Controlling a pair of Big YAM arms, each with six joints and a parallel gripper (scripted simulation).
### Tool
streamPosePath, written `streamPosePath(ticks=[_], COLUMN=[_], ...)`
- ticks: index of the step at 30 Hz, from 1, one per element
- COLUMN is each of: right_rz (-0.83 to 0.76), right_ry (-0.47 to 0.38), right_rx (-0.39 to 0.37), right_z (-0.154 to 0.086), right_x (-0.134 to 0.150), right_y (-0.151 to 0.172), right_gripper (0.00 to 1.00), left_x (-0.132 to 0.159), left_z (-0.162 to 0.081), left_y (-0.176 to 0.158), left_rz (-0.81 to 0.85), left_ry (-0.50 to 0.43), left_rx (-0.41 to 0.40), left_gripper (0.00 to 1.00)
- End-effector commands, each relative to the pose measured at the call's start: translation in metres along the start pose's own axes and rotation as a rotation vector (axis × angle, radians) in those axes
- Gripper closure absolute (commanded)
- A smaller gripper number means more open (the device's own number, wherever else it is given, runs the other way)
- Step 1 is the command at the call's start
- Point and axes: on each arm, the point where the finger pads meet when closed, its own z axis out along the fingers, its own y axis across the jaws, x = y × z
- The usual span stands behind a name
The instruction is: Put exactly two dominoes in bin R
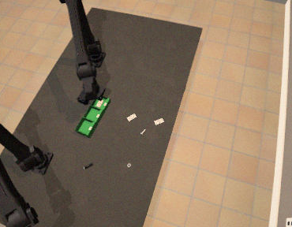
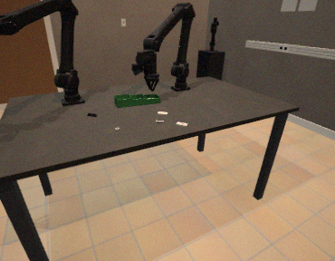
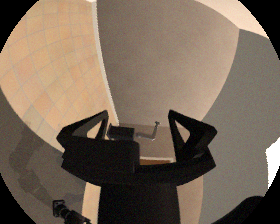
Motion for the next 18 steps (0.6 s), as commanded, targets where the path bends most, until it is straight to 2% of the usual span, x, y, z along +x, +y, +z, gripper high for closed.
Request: streamPosePath(ticks=[1, 4, 18], right_rz=[0.011, 0.011, 0.011], right_ry=[0.008, 0.008, 0.008], right_rx=[0.005, 0.005, 0.005], right_z=[0.003, 0.003, 0.003], right_x=[0.003, 0.003, 0.003], right_y=[-0.006, -0.006, -0.006], right_gripper=[0.0, 0.0, 0.0], left_x=[-0.013, -0.013, -0.01], left_z=[-0.014, -0.014, -0.013], left_y=[0.043, 0.052, 0.171], left_rz=[0.154, 0.179, 0.488], left_ry=[-0.019, -0.018, -0.011], left_rx=[-0.016, -0.014, -0.023], left_gripper=[0.61, 0.61, 0.61])
